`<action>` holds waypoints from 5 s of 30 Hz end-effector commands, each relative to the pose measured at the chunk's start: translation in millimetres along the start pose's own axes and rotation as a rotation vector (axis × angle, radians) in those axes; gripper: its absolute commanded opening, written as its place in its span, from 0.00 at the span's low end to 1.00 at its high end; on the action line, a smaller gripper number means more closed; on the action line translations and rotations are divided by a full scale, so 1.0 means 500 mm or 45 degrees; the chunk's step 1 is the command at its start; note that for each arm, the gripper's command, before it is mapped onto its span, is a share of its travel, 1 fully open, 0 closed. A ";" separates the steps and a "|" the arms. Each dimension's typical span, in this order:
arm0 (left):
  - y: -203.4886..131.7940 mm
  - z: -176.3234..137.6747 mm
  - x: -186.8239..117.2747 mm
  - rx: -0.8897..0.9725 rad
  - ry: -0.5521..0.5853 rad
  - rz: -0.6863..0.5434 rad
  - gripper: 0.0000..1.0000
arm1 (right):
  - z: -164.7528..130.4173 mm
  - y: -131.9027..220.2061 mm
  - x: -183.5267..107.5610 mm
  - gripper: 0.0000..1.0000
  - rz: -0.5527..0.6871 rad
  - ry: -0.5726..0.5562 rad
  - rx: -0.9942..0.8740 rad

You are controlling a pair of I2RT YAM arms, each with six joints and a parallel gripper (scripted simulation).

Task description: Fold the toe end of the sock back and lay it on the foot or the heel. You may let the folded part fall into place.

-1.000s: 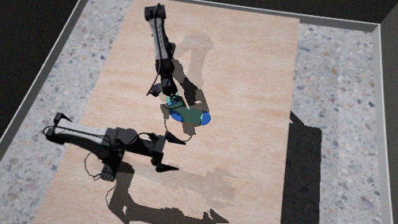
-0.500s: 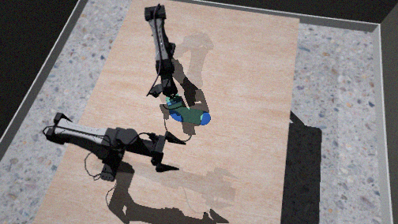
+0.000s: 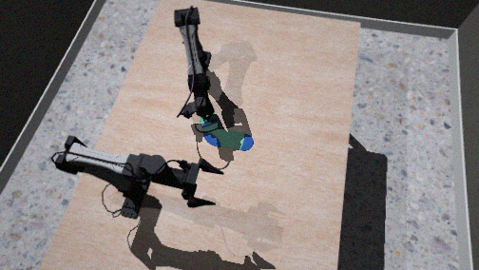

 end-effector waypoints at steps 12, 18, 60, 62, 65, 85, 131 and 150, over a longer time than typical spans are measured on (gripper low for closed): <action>-0.003 -0.007 0.025 -0.010 0.022 0.001 0.27 | 0.024 -0.006 -0.007 1.00 -0.009 -0.041 -0.002; 0.009 -0.006 0.027 -0.020 0.012 0.049 0.24 | 0.024 -0.006 -0.007 1.00 -0.009 -0.041 -0.002; 0.012 -0.006 0.043 -0.008 0.000 0.130 0.03 | 0.024 -0.006 -0.007 1.00 -0.009 -0.041 -0.002; 0.012 -0.006 0.043 -0.008 0.000 0.130 0.03 | 0.024 -0.006 -0.007 1.00 -0.009 -0.041 -0.002; -0.004 -0.014 0.029 -0.005 0.024 0.081 0.03 | 0.024 -0.006 -0.007 1.00 -0.009 -0.041 -0.002; 0.044 0.019 -0.093 -0.011 -0.075 0.210 0.03 | 0.024 -0.006 -0.007 1.00 -0.009 -0.041 -0.002; -0.118 0.018 -0.085 -0.023 -0.038 0.188 0.03 | 0.024 -0.006 -0.007 1.00 -0.009 -0.041 -0.002; -0.152 0.039 -0.104 -0.017 -0.083 0.228 0.03 | 0.024 -0.006 -0.007 1.00 -0.009 -0.041 -0.002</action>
Point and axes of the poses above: on each arm, the point where the finger pads meet when closed, its own x axis out along the fingers, its own y axis across the jaws, z = x × y, the point moved 3 cm from there along -x, back along the fingers, and after that the axes turned 13 degrees about -x, right-handed, at the moved point
